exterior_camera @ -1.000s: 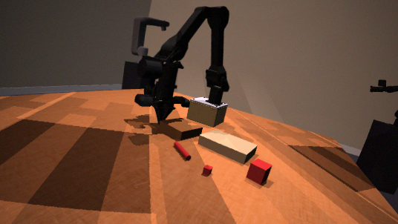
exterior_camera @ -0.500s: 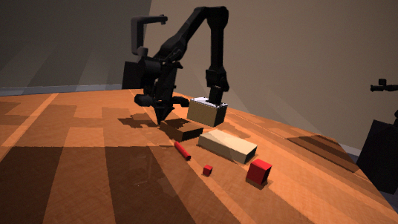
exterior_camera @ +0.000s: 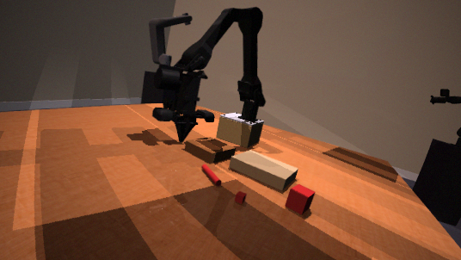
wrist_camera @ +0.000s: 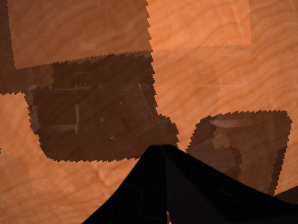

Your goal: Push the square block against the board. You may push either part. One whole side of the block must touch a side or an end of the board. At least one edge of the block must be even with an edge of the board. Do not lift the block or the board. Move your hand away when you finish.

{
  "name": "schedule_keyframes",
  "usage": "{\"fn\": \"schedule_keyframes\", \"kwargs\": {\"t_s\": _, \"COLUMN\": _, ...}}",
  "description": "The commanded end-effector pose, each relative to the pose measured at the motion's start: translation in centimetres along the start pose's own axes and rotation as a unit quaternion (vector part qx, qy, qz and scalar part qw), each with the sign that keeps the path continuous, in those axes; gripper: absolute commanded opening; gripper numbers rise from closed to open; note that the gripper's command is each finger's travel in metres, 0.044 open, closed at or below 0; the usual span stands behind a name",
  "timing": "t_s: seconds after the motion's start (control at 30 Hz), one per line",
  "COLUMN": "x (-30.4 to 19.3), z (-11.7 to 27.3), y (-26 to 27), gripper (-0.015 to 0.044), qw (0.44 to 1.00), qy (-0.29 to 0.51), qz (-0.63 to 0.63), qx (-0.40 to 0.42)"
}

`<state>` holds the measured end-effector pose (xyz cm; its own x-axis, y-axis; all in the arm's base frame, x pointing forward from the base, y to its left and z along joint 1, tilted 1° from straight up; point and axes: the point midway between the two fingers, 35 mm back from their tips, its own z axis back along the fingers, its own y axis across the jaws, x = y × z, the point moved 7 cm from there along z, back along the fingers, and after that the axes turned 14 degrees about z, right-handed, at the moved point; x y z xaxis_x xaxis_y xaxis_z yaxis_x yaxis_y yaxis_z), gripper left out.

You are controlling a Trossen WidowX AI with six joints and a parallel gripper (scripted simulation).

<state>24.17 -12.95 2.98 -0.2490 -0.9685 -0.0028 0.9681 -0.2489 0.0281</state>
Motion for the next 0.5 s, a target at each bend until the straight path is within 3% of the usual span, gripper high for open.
{"fn": "schedule_keyframes", "kwargs": {"t_s": 0.0, "x": 0.7, "z": 0.0, "y": -0.2, "gripper": 0.0000, "qw": 1.000, "qy": 0.003, "qz": 0.003, "qx": 0.000}}
{"fn": "schedule_keyframes", "kwargs": {"t_s": 0.2, "x": 1.0, "z": 0.2, "y": -0.3, "gripper": 0.0000, "qw": 1.000, "qy": 0.000, "qz": 0.000, "qx": 0.000}}
{"fn": "schedule_keyframes", "kwargs": {"t_s": 0.37, "x": 1.1, "z": 5.3, "y": -0.2, "gripper": 0.0000, "qw": 1.000, "qy": 0.002, "qz": 0.003, "qx": 0.001}}
{"fn": "schedule_keyframes", "kwargs": {"t_s": 0.47, "x": 1.1, "z": 5.5, "y": -0.3, "gripper": 0.0000, "qw": 1.000, "qy": 0.002, "qz": 0.003, "qx": 0.001}}
